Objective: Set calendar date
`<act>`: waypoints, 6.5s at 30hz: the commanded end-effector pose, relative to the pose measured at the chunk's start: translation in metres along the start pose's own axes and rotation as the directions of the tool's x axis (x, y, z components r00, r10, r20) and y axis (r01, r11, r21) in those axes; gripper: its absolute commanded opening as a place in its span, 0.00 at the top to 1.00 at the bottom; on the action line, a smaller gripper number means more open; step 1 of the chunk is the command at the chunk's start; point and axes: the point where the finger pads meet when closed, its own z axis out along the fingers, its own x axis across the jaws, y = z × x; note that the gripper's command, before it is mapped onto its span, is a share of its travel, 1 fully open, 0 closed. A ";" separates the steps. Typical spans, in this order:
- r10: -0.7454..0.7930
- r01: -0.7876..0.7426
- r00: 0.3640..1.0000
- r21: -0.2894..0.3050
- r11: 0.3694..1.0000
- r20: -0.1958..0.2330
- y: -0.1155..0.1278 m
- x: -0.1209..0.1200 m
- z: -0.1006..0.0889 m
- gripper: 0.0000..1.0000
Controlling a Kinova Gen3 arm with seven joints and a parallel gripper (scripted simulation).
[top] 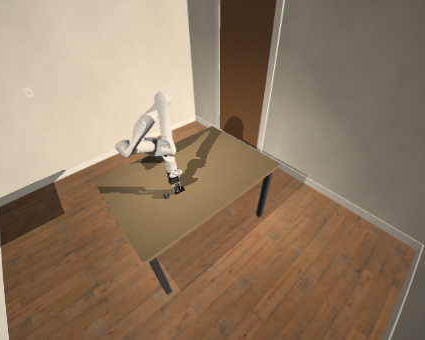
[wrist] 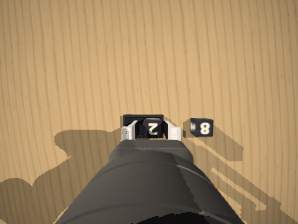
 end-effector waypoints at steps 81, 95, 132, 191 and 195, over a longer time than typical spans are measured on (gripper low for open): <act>0.004 -0.004 1.000 -0.006 1.000 -0.003 0.001 0.002 0.006 0.43; 0.004 -0.004 1.000 -0.006 1.000 -0.003 0.001 0.002 -0.002 0.43; 0.004 -0.004 1.000 -0.006 1.000 -0.003 0.001 0.002 -0.093 0.43; 0.457 -0.458 0.889 -0.012 0.889 -0.028 -0.002 0.021 -0.091 0.43; 0.562 -0.563 0.826 -0.009 0.827 -0.034 -0.002 0.025 -0.090 0.43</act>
